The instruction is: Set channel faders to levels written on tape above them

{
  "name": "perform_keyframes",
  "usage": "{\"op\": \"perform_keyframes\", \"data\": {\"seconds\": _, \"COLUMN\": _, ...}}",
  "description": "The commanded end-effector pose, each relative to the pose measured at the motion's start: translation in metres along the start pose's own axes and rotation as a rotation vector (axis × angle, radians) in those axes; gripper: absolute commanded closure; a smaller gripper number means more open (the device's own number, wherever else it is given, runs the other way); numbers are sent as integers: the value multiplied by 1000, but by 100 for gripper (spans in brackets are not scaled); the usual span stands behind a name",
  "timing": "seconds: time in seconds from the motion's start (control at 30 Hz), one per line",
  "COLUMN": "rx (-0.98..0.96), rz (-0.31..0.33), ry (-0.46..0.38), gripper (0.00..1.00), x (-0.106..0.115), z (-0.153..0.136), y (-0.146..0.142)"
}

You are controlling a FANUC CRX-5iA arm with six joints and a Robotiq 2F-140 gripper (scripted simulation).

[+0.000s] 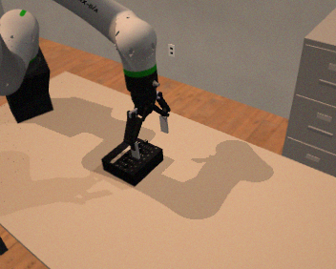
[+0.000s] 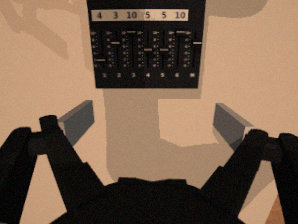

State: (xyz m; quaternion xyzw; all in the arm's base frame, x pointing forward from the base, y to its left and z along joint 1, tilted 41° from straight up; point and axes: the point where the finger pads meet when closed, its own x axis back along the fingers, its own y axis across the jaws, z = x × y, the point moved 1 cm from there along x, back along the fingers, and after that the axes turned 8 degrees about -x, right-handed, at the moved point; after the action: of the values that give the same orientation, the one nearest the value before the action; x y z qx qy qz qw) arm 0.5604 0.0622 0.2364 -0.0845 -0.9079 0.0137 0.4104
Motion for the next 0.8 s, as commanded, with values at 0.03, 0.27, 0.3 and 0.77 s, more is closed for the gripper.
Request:
{"op": "perform_keyframes", "data": {"seconds": 0.03, "rx": 0, "rz": 0, "ry": 0, "gripper": 0, "x": 0, "z": 0, "y": 0}}
{"op": "perform_keyframes", "data": {"seconds": 0.27, "rx": -4, "rz": 0, "ry": 0, "gripper": 0, "x": 0, "z": 0, "y": 0}}
{"op": "perform_keyframes", "data": {"seconds": 0.3, "rx": -13, "rz": 0, "ry": 0, "gripper": 0, "x": 1, "z": 1, "y": 0}}
{"op": "perform_keyframes", "data": {"seconds": 0.77, "rx": -640, "rz": 13, "ry": 12, "gripper": 0, "x": 32, "z": 39, "y": -7}}
